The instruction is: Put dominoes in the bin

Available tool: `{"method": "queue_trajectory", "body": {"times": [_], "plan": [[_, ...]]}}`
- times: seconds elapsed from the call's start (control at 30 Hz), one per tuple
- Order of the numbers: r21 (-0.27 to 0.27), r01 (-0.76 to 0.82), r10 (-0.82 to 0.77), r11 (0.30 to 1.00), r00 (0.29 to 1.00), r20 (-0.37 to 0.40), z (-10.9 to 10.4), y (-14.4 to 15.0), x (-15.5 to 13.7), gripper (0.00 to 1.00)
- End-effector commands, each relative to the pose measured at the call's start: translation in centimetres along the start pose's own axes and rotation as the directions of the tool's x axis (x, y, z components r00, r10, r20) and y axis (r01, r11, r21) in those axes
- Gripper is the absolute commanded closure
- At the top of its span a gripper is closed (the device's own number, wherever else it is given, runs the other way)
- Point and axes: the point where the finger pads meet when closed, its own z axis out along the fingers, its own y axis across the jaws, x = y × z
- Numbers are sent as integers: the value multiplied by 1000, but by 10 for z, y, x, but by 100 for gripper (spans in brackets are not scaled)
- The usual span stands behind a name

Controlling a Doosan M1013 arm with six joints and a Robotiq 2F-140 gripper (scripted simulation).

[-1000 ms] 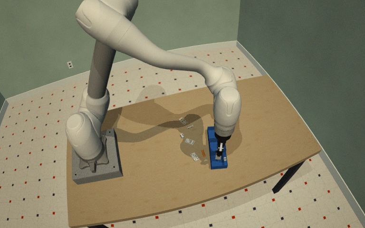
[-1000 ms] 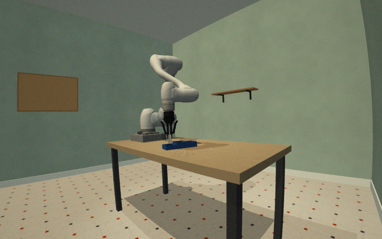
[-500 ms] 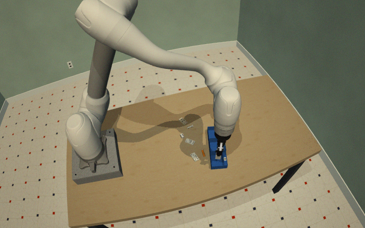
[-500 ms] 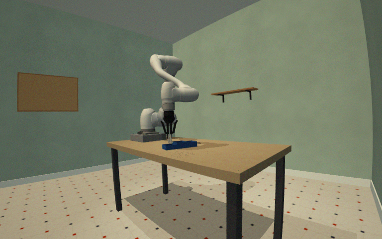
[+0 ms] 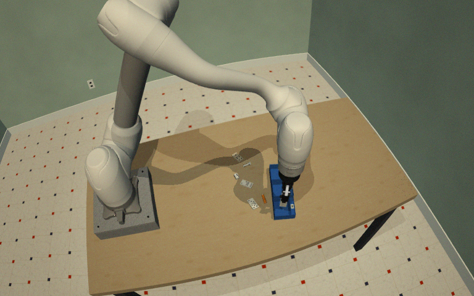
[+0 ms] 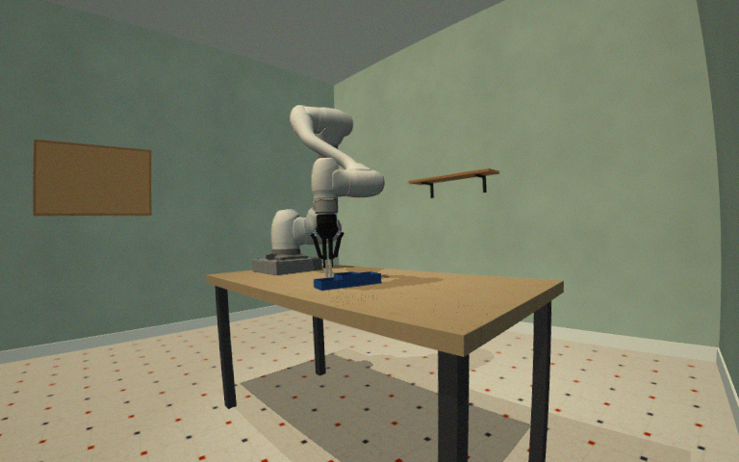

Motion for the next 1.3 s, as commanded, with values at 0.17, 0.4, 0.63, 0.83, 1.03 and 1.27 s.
{"method": "queue_trajectory", "body": {"times": [0.17, 0.4, 0.63, 0.83, 1.03, 1.27], "plan": [[-1, 3, -3, 1000, 1000, -5, -6, 1, 4, 95], [-1, 3, -3, 1000, 1000, -5, -6, 1, 4, 95], [-1, 3, -3, 1000, 1000, -5, -6, 1, 4, 95], [-1, 3, -3, 1000, 1000, -5, -26, 1, 4, 95], [-1, 3, -3, 1000, 1000, -5, -35, 1, 4, 95], [-1, 3, -3, 1000, 1000, -5, -35, 1, 4, 95]]}}
